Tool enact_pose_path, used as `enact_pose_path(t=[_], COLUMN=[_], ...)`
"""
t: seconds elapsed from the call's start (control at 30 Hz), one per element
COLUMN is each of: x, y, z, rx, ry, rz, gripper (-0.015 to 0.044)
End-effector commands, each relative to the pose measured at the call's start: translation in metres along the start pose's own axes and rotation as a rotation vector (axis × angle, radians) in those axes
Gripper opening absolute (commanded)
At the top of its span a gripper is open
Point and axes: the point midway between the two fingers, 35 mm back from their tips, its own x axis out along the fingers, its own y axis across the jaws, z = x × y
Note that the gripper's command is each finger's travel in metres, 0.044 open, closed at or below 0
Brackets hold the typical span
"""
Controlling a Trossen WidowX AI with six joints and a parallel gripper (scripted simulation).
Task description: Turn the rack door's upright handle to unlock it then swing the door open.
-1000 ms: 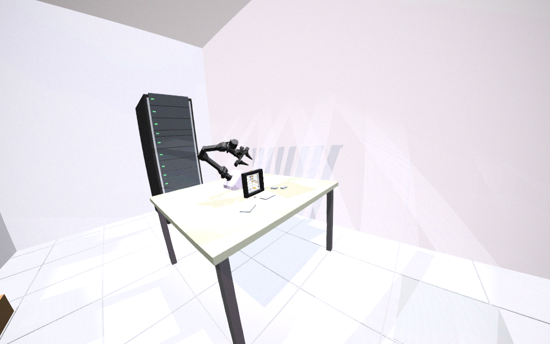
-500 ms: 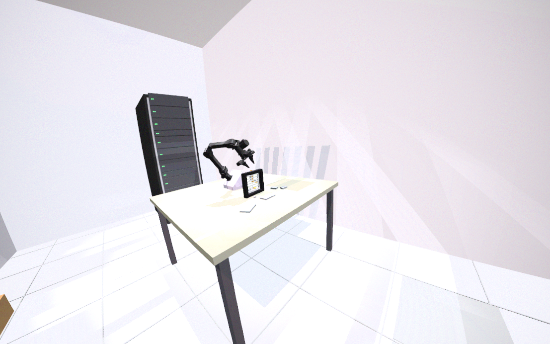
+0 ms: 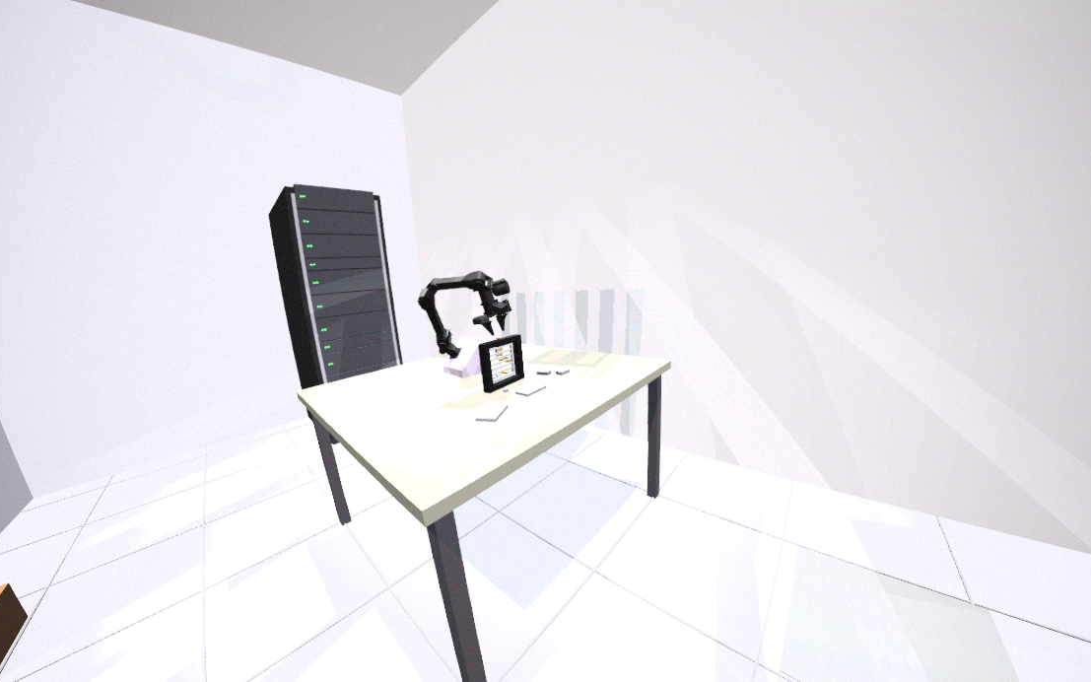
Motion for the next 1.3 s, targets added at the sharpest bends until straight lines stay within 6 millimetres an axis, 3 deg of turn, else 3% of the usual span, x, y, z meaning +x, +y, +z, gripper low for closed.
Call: enact_pose_path(t=[0.0,0.37,1.27], x=[0.000,0.002,0.045], y=[0.004,0.007,-0.001], z=[-0.003,-0.007,-0.009], rx=[-0.038,-0.086,-0.092], ry=[0.042,0.084,0.099], rz=[-0.091,-0.182,-0.182], gripper=[0.0289,0.0289,0.0289])
